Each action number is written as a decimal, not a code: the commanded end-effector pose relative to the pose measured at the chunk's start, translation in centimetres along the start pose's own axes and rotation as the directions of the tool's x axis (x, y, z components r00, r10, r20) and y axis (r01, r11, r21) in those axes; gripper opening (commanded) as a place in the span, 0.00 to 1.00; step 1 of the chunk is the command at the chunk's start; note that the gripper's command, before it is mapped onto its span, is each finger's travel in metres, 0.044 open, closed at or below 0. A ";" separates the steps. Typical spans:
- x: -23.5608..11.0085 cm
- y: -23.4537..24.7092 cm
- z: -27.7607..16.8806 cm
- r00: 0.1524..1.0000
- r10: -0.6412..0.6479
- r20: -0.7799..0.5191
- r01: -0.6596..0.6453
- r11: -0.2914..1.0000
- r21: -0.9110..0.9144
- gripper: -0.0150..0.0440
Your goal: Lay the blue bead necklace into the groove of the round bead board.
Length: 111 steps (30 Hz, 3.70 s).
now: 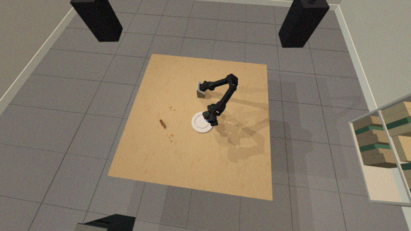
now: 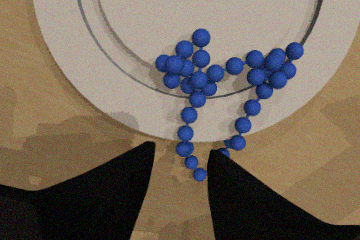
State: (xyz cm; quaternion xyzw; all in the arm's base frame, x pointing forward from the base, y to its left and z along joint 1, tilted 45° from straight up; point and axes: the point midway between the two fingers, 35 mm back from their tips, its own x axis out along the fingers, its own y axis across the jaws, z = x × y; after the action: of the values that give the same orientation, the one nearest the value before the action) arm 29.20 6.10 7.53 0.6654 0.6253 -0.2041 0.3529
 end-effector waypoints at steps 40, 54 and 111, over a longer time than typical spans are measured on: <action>2.9 -0.1 -0.2 1.000 0.000 -0.006 0.000 1.000 -0.001 0.25; 2.9 -0.1 -0.2 1.000 0.000 -0.006 0.000 1.000 -0.001 0.25; 1.2 -1.9 5.8 1.000 -0.004 0.001 0.004 1.000 0.005 0.25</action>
State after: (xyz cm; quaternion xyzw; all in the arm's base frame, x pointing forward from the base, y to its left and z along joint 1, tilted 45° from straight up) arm 28.54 2.38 2.86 0.6654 0.6251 -0.2044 0.3531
